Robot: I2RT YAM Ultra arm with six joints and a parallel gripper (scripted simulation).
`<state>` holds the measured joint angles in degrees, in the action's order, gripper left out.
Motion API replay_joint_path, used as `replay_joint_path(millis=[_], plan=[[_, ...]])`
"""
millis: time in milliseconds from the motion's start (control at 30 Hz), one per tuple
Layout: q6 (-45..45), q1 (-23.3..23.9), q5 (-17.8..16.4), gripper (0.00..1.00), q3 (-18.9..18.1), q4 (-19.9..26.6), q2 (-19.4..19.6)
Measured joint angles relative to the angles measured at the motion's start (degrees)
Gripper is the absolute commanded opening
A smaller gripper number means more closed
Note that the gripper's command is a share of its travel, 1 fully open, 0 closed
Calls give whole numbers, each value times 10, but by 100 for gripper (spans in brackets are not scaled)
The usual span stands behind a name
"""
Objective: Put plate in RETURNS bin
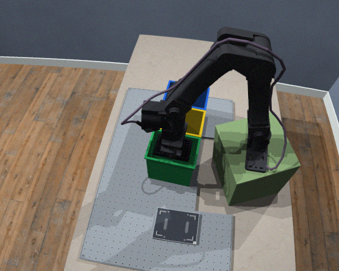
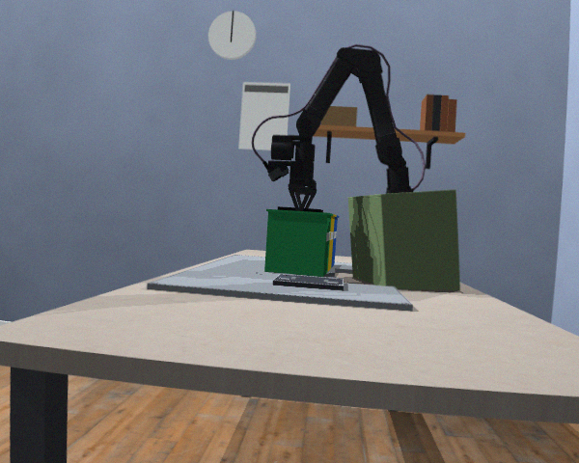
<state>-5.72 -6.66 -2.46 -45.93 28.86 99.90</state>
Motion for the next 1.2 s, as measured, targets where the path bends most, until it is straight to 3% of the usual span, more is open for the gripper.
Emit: replay_joint_path(millis=[1200], plan=[[-2, 0, 0, 0, 3, -31, 29]])
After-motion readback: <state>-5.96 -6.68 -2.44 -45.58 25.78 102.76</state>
